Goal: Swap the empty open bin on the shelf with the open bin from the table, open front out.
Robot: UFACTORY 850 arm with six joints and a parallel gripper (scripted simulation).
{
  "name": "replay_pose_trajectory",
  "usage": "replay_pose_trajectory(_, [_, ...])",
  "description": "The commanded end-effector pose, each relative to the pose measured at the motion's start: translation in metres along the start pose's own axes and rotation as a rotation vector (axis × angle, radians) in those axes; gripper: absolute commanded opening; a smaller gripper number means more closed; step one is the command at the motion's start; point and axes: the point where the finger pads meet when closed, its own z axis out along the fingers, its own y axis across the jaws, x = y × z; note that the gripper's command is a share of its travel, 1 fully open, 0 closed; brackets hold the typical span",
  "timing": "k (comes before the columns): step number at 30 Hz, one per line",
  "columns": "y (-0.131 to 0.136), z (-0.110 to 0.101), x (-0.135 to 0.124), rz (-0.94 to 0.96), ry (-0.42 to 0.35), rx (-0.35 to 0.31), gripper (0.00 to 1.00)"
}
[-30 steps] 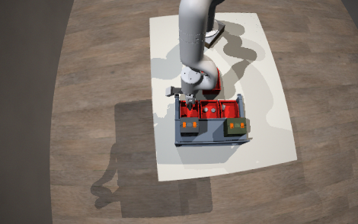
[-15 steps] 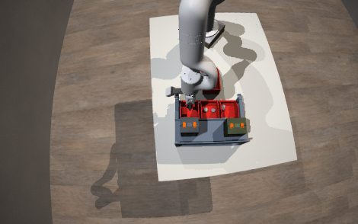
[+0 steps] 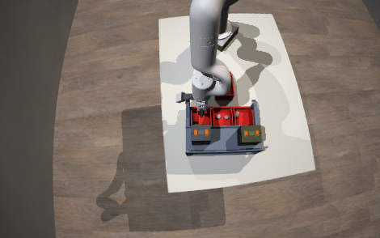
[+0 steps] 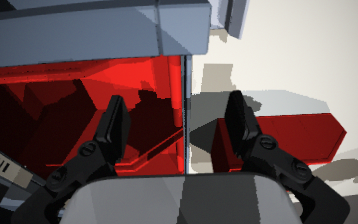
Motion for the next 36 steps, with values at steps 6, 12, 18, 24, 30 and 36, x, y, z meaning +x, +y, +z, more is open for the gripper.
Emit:
replay_pose_trajectory(6, [-0.0014,-0.0007,0.0003,0.0,0.0,0.002,0.95])
replay_pose_trajectory(12, [-0.0014,-0.0007,0.0003,0.0,0.0,0.002,0.95])
replay_pose_trajectory(18, [-0.0014,-0.0007,0.0003,0.0,0.0,0.002,0.95])
replay_pose_trajectory(24, [-0.0014,-0.0006,0.0003,0.0,0.0,0.002,0.95])
replay_pose_trajectory(30, [-0.0014,0.0004,0.0003,0.0,0.0,0.002,0.95])
replay_pose_trajectory(36, [-0.0014,0.003,0.0003,0.0,0.0,0.002,0.95])
